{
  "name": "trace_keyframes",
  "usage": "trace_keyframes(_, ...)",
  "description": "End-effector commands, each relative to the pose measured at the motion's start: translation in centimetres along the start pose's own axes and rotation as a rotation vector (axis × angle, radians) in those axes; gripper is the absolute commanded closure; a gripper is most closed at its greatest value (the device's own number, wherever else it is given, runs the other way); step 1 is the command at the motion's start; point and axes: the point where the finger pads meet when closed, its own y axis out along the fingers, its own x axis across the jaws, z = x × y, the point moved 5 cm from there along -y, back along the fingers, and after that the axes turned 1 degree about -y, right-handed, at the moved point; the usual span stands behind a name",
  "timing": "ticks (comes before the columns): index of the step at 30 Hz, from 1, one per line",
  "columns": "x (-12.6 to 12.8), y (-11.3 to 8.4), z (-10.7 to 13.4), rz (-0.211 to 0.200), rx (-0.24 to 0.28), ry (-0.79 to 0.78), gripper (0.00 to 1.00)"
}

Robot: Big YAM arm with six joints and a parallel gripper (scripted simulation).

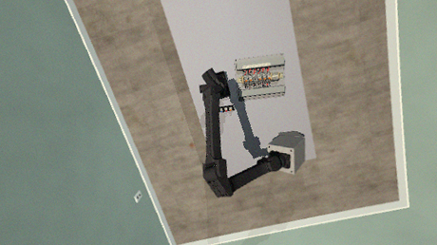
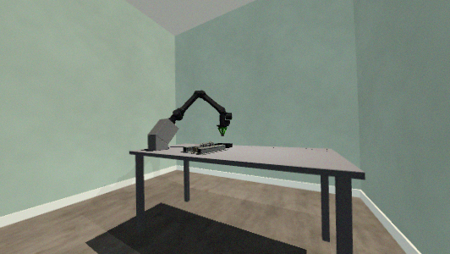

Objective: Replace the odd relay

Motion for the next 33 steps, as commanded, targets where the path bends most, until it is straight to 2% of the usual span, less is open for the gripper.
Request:
trace_keyframes(1, -0.7, -1.7, -2.8, 0.032, -0.02, -0.019, 1.0)
trace_keyframes(33, -1.0, -2.3, -1.6, 0.042, -0.017, 0.002, 1.0)
